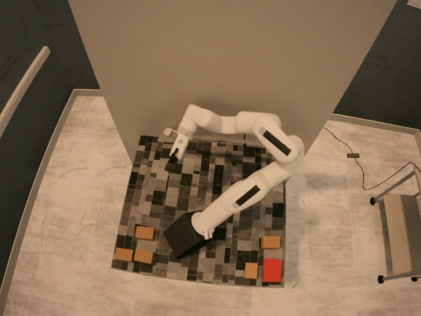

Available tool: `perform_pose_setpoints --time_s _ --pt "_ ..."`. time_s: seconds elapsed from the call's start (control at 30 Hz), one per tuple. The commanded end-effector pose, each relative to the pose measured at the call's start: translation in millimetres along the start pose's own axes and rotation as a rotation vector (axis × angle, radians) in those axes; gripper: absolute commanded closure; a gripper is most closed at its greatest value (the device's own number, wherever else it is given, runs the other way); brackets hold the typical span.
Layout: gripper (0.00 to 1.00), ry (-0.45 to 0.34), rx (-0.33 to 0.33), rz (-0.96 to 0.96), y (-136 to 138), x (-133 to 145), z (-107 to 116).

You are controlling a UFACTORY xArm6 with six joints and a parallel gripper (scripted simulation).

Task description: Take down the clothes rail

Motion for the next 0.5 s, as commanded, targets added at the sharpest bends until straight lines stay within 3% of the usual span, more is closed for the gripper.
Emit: perform_pose_setpoints --time_s 0.0,0.47 --pt "0.0 -0.023 0.059 -0.158 -1.9 9.2 1.1" --pt "0.0 -0.03 0.163 -0.443 -0.9 28.5 2.1"
Point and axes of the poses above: the point where the finger pads meet when closed, its own z axis back along the fingers, its own y axis across the jaws, x = y × z, the point moved 5 cm from there along z, back along the fingers, and after that the axes turned 8 degrees about -z, right-handed, at the moved point
